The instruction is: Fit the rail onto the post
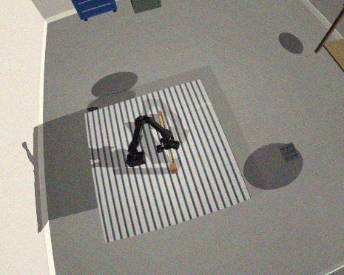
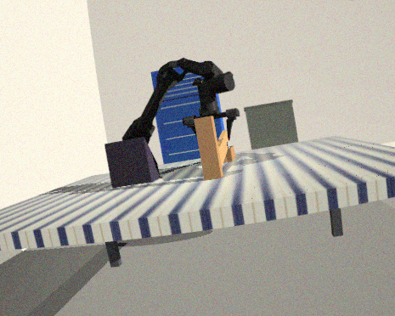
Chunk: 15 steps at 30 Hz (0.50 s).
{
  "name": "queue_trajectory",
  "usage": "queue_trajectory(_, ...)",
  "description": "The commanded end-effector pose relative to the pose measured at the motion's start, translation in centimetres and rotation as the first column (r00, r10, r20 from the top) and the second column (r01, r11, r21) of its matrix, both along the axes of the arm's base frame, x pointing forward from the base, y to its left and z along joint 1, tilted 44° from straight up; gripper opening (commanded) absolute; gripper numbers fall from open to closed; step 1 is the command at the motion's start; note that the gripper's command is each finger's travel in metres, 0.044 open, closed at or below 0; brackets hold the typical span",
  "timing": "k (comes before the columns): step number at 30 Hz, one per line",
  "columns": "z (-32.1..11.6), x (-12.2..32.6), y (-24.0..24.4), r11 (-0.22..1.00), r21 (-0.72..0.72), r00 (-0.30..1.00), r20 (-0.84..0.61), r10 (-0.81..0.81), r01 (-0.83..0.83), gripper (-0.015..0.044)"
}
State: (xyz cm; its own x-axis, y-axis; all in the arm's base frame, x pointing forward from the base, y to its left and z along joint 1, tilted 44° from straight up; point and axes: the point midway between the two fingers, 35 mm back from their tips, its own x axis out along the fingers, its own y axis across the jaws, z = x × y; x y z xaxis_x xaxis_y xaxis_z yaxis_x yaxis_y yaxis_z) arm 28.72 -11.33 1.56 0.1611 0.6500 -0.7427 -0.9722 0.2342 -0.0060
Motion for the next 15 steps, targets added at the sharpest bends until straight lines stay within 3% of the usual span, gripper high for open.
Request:
queue_trajectory(1, 0.0, 0.0, 0.2, 1.0, 0.014, 1.0, 0.013, 0.013, -0.013, 0.044)
queue_trajectory(15, -1.6, 0.5, 1.6, 1.0, 0.013, 1.0, 0.013, 0.013, -0.013, 0.044)
